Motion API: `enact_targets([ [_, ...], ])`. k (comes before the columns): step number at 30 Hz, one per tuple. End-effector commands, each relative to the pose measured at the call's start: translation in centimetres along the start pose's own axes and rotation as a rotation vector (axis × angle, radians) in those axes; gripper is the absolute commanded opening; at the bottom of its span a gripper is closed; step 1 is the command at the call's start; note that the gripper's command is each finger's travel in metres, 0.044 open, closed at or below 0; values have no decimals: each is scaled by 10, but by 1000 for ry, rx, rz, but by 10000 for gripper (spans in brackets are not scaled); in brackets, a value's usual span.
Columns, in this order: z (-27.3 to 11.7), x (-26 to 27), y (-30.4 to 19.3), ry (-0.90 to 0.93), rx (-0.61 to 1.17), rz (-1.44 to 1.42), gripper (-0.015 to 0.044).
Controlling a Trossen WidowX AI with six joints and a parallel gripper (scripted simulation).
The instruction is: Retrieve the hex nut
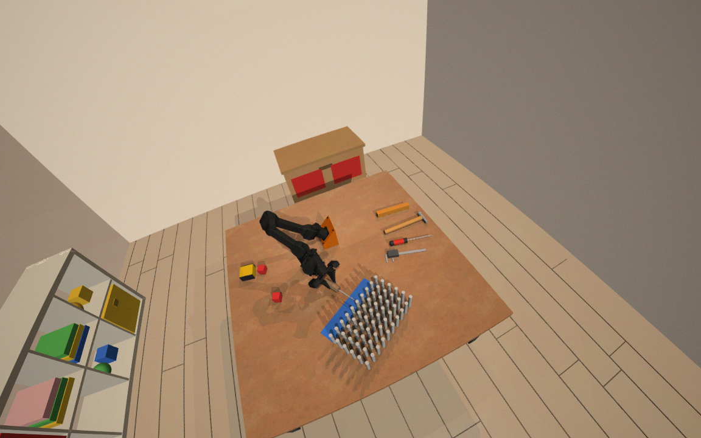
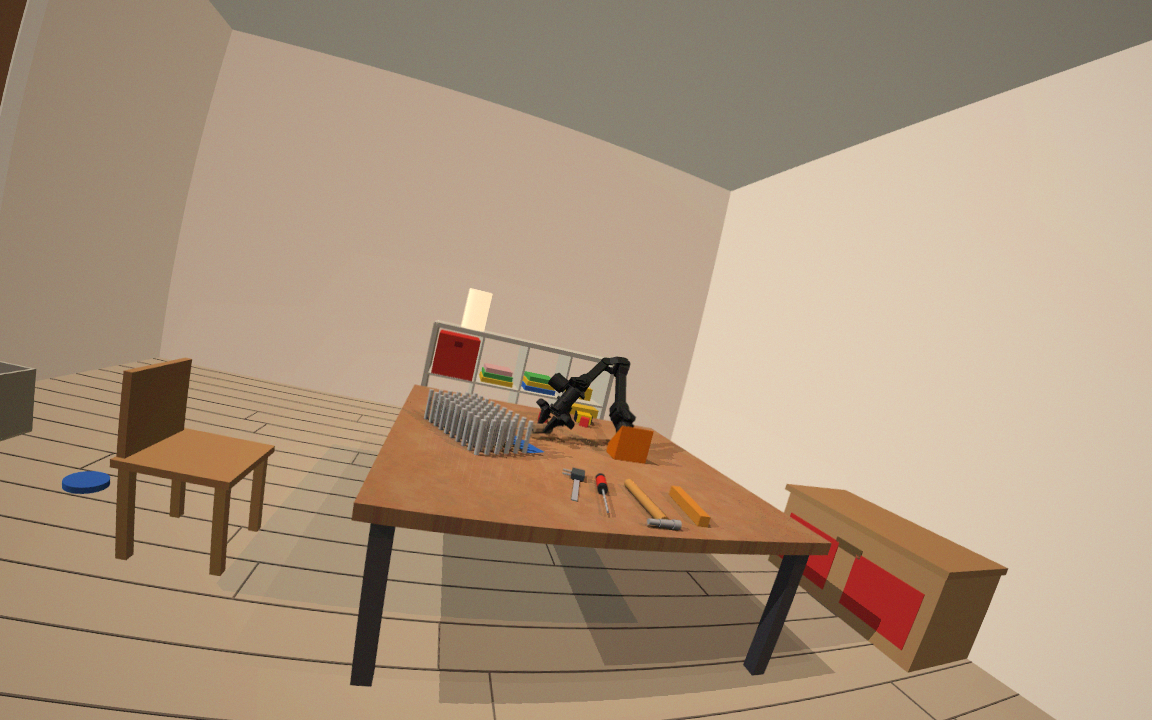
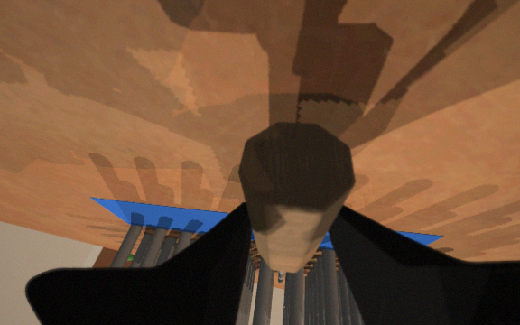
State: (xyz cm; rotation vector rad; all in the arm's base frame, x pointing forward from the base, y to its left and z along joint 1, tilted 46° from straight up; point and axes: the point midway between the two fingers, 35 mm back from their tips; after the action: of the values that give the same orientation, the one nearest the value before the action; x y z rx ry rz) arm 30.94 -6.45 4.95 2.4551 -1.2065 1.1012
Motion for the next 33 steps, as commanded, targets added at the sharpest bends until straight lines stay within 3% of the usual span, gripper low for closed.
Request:
enact_targets([
  [1, 1, 1, -3, 5, 4, 6, 0],
  [33, 10, -1, -17, 5, 5, 7, 0],
])
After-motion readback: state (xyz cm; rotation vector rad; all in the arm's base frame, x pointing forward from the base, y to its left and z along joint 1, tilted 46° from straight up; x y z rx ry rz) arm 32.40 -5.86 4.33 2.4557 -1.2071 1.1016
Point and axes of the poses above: the point midway between the two fingers, 35 mm back from their tips, its own z axis out along the fingers, its own x axis across the jaws, y = z × x, and after that the axes turned 9 degrees about z, right-handed
